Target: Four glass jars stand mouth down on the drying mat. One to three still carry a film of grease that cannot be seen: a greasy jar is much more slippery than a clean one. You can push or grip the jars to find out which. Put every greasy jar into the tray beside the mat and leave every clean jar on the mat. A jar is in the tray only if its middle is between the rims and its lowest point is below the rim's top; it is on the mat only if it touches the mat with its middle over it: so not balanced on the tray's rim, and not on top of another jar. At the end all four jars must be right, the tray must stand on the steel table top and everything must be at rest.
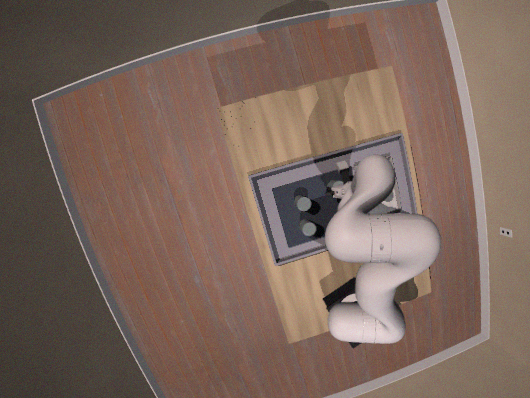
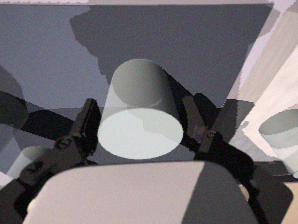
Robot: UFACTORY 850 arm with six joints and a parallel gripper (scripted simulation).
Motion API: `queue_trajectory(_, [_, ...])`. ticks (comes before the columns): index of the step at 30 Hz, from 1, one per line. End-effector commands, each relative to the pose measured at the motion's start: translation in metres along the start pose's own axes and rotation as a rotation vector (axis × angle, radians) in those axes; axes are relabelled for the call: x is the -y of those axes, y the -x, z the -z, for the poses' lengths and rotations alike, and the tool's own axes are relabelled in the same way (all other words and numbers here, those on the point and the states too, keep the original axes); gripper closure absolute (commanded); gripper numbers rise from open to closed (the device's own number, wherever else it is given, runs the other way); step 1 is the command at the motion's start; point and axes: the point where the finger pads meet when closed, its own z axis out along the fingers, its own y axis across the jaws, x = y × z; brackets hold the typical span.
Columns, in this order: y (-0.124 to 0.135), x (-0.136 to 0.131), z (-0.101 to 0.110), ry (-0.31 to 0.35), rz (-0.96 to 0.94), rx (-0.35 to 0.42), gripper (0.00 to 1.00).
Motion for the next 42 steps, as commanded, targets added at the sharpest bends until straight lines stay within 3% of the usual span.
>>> queue_trajectory(1, [-0.0004, -0.0001, 0.0002, 0.0, 0.0, -0.001, 0.07])
queue_trajectory(42, [-0.0004, -0.0001, 0.0002, 0.0, 0.0, -0.001, 0.13])
